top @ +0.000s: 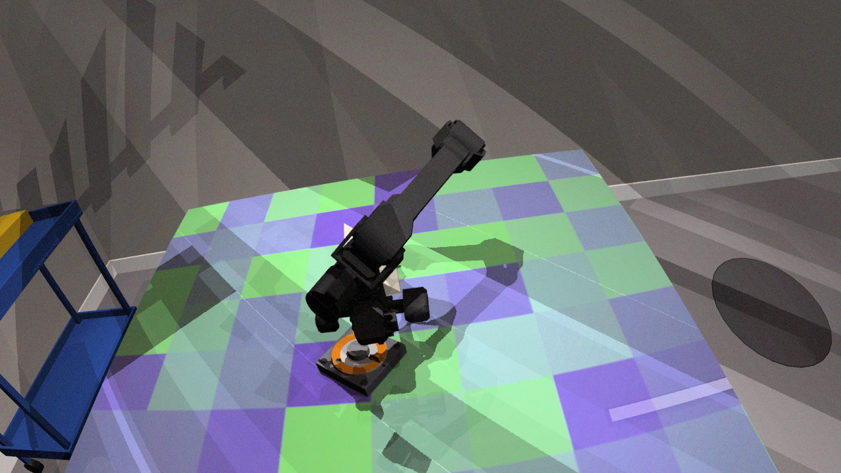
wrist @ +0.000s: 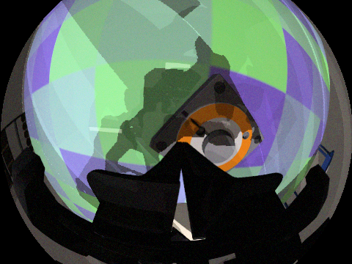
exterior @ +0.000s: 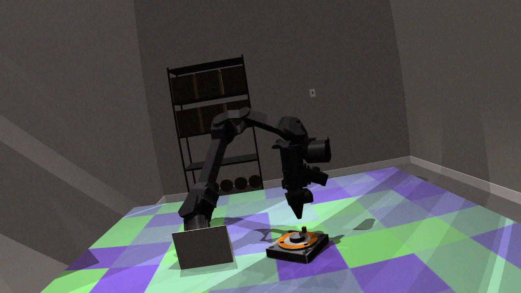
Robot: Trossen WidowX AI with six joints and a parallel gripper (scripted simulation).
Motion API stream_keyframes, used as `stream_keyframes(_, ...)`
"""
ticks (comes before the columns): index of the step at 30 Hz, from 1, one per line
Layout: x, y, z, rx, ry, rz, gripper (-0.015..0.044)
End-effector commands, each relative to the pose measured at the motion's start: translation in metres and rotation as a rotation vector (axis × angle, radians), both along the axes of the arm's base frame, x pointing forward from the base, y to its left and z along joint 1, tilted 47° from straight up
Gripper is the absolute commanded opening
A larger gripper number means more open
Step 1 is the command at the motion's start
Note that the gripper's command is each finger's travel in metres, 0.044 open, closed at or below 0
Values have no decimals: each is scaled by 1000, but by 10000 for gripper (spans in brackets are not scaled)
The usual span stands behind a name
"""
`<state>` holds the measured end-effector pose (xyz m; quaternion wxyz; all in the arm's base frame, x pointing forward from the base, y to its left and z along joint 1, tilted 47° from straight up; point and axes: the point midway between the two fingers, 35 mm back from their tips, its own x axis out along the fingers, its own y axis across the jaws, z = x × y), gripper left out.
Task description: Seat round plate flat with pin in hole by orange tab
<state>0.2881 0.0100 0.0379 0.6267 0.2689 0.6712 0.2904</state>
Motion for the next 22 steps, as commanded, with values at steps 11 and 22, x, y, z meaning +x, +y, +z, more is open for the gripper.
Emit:
stream_keyframes(11,1,-9,8,-1,-4,-6,0)
stream_keyframes(22,1,-9,8,-1,-4,-6,0)
